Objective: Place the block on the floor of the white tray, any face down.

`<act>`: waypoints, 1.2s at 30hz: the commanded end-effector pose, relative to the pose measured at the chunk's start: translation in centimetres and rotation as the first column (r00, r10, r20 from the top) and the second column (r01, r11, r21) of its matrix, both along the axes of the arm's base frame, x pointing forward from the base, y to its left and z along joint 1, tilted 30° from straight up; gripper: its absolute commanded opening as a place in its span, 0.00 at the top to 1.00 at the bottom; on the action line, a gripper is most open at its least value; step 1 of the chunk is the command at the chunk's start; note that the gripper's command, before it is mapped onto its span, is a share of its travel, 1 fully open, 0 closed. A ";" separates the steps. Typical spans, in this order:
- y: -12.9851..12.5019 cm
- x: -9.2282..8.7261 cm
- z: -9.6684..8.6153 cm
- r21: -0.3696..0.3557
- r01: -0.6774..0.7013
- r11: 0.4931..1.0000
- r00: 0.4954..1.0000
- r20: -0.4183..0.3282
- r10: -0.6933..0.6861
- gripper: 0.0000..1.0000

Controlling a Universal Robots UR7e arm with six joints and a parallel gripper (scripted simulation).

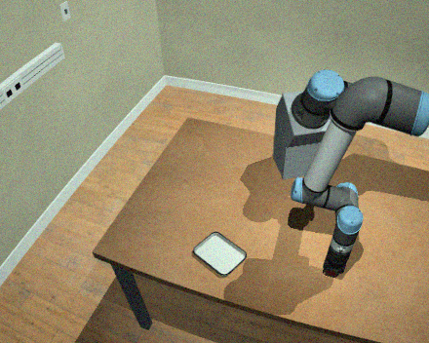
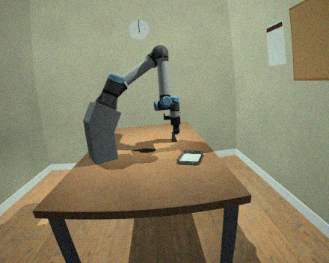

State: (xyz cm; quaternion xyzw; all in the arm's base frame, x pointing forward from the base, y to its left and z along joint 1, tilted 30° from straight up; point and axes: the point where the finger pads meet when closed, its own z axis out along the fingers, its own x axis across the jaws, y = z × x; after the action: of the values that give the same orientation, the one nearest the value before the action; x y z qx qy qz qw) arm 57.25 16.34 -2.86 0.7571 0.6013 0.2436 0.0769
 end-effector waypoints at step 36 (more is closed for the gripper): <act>0.0 0.0 0.1 0.000 0.000 1.000 1.000 0.002 0.000 1.00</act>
State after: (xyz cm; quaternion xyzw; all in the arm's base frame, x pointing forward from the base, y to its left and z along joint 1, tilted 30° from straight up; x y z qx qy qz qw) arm 57.25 16.34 -2.86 0.7571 0.6013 0.2436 0.0769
